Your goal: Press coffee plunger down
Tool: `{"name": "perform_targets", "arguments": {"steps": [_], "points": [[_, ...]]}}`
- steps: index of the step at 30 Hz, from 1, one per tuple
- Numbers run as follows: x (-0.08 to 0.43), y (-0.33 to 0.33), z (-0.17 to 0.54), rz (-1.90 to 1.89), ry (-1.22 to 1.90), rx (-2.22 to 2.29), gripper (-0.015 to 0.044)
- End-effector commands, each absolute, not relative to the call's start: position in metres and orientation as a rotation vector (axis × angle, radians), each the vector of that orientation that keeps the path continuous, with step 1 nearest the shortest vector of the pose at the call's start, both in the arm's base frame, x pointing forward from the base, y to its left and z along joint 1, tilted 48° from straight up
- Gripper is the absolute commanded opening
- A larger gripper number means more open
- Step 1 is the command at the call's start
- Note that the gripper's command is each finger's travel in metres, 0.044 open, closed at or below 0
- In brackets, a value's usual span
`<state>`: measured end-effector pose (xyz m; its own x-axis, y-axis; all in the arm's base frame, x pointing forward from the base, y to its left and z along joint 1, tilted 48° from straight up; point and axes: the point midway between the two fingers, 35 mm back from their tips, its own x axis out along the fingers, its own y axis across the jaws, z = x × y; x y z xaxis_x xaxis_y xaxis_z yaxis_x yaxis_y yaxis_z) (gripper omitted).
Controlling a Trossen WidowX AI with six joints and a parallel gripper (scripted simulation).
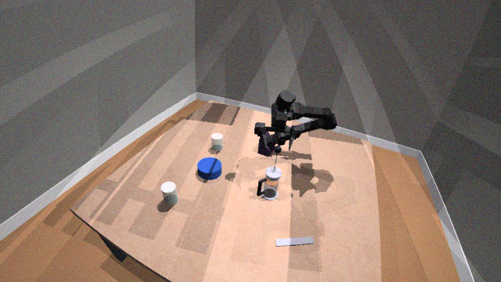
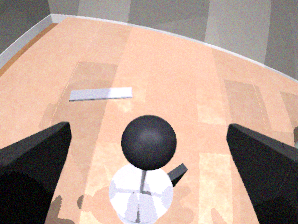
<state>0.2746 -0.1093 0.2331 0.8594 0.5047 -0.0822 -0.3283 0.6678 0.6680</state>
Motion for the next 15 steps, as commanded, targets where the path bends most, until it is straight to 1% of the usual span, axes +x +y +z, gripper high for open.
{"name": "perform_targets", "arguments": {"steps": [1,12,15], "points": [[0.2750,-0.1077,0.2338,0.471,0.267,0.708,0.0414],[0.2750,-0.1077,0.2338,0.471,0.267,0.708,0.0125],[0.2750,-0.1077,0.2338,0.471,0.267,0.708,0.0117]]}}
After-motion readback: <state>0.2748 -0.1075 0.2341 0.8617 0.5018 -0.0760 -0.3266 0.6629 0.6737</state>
